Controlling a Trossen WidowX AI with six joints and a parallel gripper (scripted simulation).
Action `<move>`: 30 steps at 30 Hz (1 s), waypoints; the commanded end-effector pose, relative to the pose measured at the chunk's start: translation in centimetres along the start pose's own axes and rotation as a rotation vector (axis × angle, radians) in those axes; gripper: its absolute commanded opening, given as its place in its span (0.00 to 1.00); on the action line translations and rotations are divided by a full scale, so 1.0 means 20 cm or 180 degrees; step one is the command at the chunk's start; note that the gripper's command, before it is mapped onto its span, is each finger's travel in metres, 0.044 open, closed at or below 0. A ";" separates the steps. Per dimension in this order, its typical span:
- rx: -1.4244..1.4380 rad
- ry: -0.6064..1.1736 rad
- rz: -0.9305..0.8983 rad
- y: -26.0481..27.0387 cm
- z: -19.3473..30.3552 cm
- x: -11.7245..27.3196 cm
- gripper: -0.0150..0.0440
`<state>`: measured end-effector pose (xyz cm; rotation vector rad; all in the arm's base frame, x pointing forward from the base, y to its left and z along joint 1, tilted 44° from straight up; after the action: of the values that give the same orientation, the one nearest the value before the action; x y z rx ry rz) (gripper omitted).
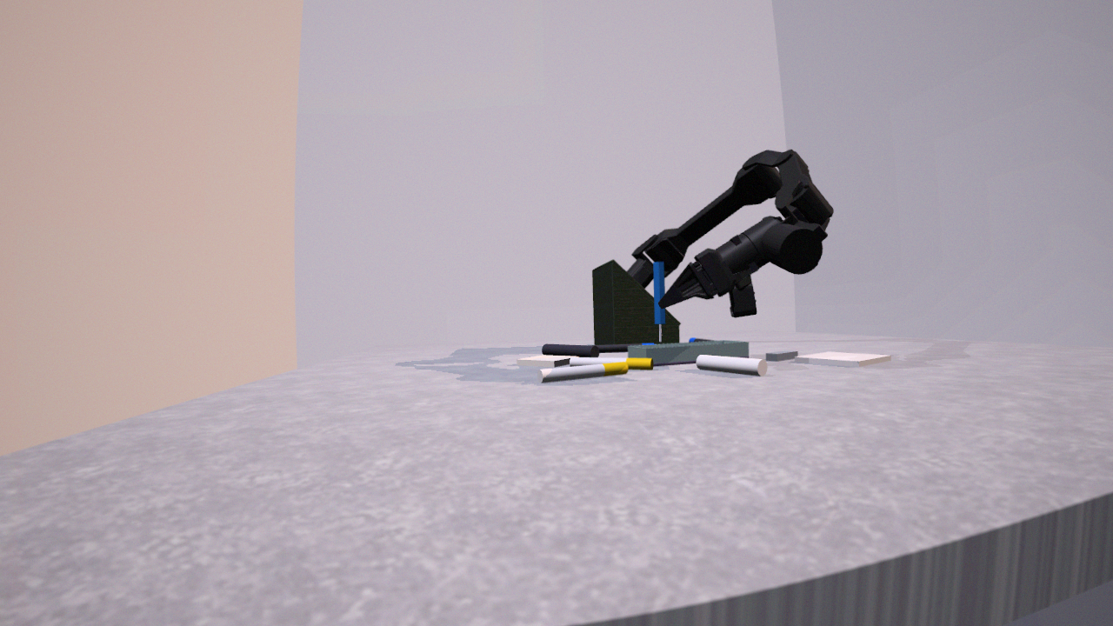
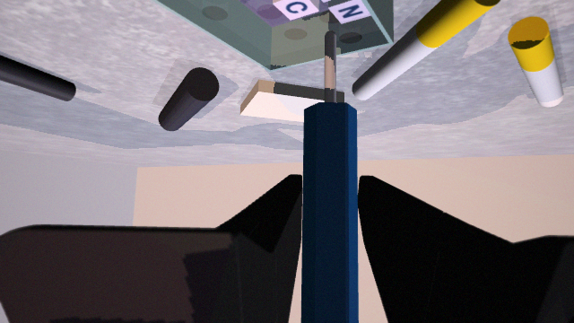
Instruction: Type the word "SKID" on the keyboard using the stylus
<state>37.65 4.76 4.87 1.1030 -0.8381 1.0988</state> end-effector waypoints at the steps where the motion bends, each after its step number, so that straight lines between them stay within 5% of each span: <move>1: -0.0021 -0.0011 0.0007 -0.01 0.00 0.00 0.39; 30: -0.0021 -0.0013 0.0007 -0.02 -0.06 -0.03 0.39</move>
<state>37.76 5.64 3.99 1.1033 -0.8384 1.0986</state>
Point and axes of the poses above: the point midway between the two fingers, 35 mm back from their tips, its own x axis back along the fingers, its own y axis across the jaws, z = x × y, the point moved 9 cm from there along x, back along the fingers, and after that the axes turned 7 degrees about x, right-handed, at the moved point
